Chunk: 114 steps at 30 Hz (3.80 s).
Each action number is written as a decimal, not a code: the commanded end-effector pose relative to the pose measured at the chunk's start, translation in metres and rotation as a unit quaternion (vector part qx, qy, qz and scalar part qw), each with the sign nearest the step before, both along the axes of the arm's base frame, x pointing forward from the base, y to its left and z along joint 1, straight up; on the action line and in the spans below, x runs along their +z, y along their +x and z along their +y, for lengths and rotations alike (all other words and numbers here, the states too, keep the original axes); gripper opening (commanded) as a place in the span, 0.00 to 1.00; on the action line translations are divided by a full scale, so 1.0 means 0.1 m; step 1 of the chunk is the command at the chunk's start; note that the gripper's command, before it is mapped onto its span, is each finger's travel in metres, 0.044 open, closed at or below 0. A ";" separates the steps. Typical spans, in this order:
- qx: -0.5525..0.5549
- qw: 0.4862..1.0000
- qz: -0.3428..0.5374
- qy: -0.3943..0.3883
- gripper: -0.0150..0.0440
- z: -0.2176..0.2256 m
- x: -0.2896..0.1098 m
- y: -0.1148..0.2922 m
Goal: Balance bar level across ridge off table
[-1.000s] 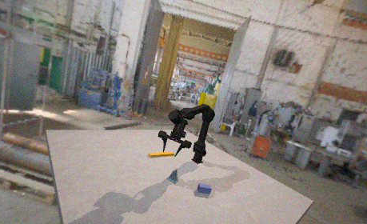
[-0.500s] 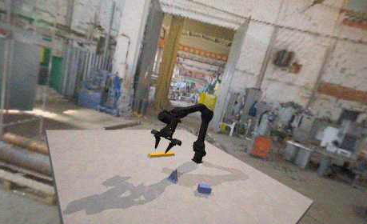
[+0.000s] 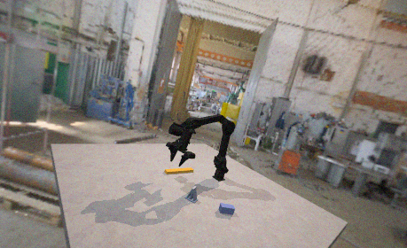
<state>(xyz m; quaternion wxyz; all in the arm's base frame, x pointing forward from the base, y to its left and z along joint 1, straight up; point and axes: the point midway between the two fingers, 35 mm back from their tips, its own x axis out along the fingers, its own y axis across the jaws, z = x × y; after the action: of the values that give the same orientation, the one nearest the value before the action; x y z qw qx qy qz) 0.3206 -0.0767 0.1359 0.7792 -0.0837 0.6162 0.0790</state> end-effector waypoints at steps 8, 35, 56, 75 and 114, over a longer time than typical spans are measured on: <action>-0.102 0.992 0.070 0.000 0.79 -0.48 -0.13 -0.41; -0.152 0.983 0.104 0.003 0.79 -0.68 -0.67 -0.63; -0.152 0.983 0.104 0.003 0.79 -0.69 -0.89 -0.63; -0.150 0.983 0.103 0.005 0.44 -0.68 -0.89 -0.63; -0.151 0.983 0.103 0.003 0.25 -0.69 0.04 -0.62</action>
<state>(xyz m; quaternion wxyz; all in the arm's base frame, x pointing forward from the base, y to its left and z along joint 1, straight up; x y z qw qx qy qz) 0.2599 -0.1459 0.1313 0.7140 0.0221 0.6993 -0.0268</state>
